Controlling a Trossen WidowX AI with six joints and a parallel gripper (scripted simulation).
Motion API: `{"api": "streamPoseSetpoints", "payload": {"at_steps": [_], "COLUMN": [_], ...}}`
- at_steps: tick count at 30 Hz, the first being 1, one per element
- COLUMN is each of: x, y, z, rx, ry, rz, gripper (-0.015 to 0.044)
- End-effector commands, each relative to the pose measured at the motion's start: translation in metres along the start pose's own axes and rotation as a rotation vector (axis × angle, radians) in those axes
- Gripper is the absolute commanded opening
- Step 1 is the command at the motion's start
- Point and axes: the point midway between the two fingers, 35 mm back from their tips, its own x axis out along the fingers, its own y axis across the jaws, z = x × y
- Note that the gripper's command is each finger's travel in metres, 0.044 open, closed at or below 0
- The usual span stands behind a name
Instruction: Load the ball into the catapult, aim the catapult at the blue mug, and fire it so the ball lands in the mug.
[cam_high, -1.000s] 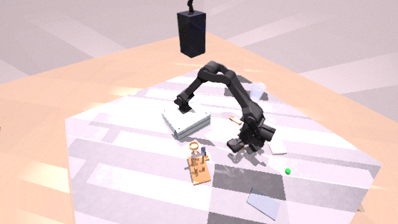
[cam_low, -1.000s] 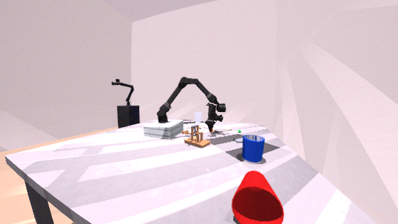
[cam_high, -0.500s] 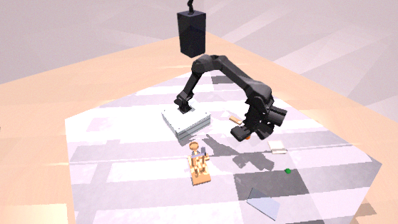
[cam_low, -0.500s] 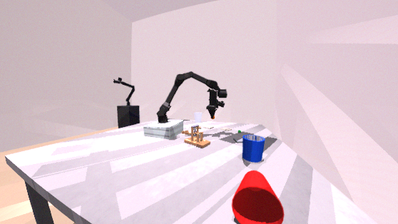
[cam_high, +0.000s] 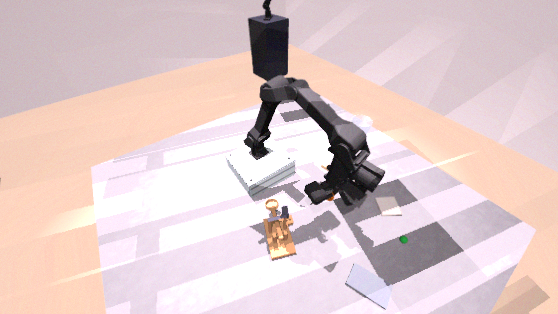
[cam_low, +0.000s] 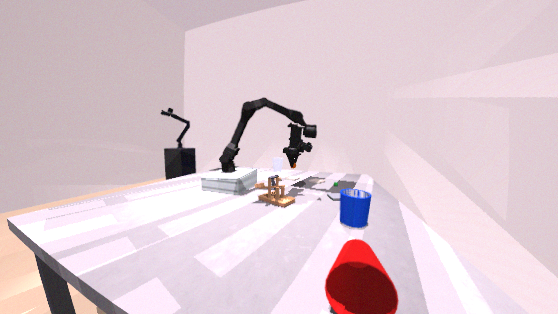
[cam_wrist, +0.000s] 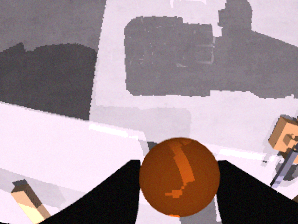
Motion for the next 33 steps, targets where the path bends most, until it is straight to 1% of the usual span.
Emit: {"api": "streamPoseSetpoints", "payload": {"at_steps": [1,11,20,27,33], "x": [0.005,0.019,0.031,0.038,0.041], "y": [-0.029,-0.090,-0.133,-0.157,-0.159], "z": [-0.010,-0.040,-0.075,-0.103,-0.106], "rx": [0.036,0.131,0.215,0.274,0.279], "ry": [0.041,0.135,0.221,0.281,0.286], "rz": [-0.008,-0.002,0.021,0.047,0.050], "gripper": [0.0000,0.0000,0.0000,0.0000,0.0000]}}
